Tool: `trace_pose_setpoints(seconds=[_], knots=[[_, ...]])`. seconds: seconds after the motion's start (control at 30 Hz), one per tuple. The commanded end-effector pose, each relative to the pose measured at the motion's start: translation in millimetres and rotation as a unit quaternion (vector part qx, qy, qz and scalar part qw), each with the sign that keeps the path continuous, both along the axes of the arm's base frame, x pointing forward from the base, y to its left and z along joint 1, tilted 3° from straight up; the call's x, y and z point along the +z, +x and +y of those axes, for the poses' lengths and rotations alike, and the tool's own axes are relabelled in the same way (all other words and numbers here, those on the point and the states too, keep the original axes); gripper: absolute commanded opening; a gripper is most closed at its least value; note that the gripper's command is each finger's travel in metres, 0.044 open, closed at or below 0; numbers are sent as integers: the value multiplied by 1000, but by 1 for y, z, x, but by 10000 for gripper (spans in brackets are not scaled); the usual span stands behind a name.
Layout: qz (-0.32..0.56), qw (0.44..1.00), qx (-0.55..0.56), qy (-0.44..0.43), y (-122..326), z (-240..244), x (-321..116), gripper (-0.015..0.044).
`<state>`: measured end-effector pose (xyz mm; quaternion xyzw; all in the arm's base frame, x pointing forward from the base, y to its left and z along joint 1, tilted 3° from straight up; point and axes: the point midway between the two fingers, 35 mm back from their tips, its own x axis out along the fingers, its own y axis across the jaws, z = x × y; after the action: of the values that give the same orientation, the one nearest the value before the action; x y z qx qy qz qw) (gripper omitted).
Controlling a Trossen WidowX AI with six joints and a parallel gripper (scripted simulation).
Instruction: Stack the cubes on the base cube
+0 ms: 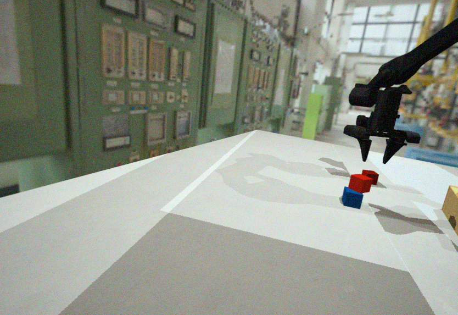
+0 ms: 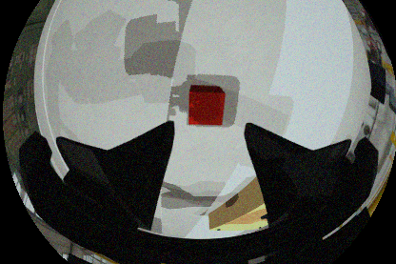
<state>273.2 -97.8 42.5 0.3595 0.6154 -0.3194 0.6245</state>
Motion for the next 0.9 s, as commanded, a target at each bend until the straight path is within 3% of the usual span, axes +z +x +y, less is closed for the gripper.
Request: trace_pose_setpoints(seconds=[0.0, 0.87], knots=[[-4, 1000, -3, -2, 2, 0, -9, 265], [-4, 1000, -3, -2, 3, 1, -48, 265]])
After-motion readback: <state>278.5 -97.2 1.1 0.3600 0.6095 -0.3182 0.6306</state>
